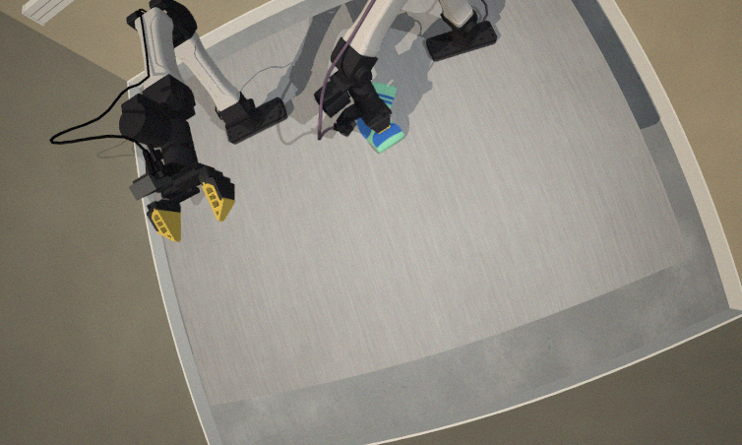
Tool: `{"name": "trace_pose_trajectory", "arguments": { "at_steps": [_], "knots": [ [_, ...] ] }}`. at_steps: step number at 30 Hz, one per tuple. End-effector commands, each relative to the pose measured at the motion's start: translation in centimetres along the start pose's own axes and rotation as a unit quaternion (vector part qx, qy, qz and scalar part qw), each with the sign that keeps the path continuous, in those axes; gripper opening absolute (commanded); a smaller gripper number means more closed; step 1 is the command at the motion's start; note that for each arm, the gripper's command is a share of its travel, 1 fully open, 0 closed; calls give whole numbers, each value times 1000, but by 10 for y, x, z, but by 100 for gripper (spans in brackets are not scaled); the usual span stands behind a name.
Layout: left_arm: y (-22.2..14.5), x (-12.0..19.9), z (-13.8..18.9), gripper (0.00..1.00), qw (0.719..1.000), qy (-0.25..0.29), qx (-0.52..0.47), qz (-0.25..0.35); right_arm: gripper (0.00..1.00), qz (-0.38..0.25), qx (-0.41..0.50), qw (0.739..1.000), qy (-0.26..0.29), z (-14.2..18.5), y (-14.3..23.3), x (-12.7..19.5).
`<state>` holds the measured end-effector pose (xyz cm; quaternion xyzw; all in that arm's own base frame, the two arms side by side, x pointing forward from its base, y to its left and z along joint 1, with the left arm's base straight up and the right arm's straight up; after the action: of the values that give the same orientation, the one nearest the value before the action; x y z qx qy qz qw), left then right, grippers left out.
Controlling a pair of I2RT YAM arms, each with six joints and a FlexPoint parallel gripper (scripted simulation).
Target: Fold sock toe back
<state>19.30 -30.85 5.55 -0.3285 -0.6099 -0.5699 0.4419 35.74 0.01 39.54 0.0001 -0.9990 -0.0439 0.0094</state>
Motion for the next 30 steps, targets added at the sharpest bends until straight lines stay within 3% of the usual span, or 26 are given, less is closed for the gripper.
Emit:
{"name": "trace_pose_trajectory", "arguments": {
  "at_steps": [1,2,8,12,27,30],
  "knots": [
    [3,10,-8,5,1000,-21,9,-6,100,0,0,1000,-9,-7,0,2],
    [-10,-12,-2,5,1000,4,6,-21,100,0,0,1000,-9,-7,0,2],
    [-24,-14,-4,5,999,5,-6,-31,100,0,0,1000,-9,-7,0,2],
    [-11,-2,-2,5,999,-13,7,-37,100,0,0,1000,-9,-7,0,2],
    [-16,-5,-6,5,999,-10,6,-34,100,0,0,1000,-9,-7,0,2],
    [-29,-26,-5,5,999,2,5,-45,100,0,0,1000,-9,-7,0,2]
  ]
}}
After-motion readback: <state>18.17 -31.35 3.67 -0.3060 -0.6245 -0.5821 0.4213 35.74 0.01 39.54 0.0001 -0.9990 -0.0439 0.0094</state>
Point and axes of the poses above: on each arm, the point where the finger pads meet when closed, its own x axis back along the fingers, its own y axis across the jaws, z = x × y, the point moved 2 cm from there along x, back along the fingers, and after that the axes turned 5 degrees about -x, right-handed, at the moved point
